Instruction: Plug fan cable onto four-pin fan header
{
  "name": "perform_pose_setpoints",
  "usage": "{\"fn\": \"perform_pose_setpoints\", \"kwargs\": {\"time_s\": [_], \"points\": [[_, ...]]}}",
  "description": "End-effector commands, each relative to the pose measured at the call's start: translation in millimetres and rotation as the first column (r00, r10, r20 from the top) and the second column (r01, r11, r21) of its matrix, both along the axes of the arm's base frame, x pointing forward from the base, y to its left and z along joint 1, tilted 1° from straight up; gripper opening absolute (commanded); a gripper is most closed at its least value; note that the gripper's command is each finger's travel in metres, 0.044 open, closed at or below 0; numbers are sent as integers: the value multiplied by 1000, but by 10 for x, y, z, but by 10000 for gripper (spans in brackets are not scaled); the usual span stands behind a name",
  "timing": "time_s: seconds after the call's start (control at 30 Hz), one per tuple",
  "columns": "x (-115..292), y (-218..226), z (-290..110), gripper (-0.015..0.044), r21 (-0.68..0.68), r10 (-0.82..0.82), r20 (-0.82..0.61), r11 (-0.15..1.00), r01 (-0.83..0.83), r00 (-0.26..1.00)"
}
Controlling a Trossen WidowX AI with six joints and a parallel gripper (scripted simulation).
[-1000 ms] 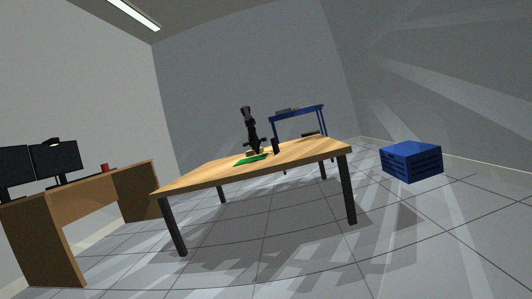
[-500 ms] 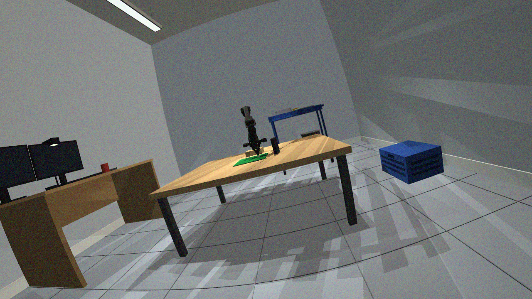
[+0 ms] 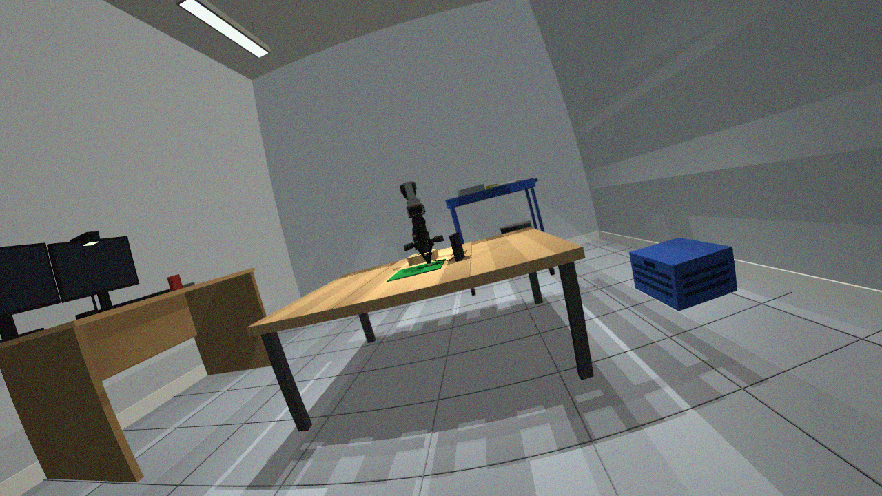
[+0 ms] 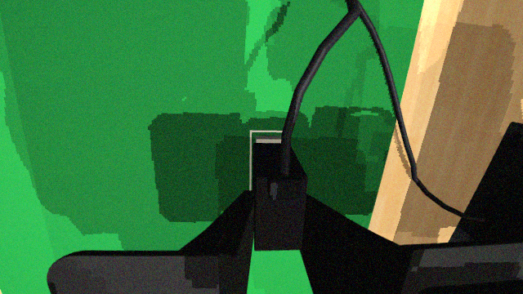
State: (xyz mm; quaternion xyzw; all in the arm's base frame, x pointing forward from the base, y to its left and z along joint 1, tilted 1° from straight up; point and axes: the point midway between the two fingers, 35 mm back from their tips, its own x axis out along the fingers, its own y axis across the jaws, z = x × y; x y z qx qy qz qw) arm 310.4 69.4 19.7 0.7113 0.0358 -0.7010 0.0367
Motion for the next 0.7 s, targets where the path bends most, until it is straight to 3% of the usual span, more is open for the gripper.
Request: {"fn": "perform_pose_setpoints", "kwargs": {"time_s": [0.0, 0.67], "points": [[-3, 9, -47, 0, 4, -1, -6, 1000, 1, 1000], [-3, 9, -89, 0, 4, -1, -6, 1000, 1, 1000]]}}
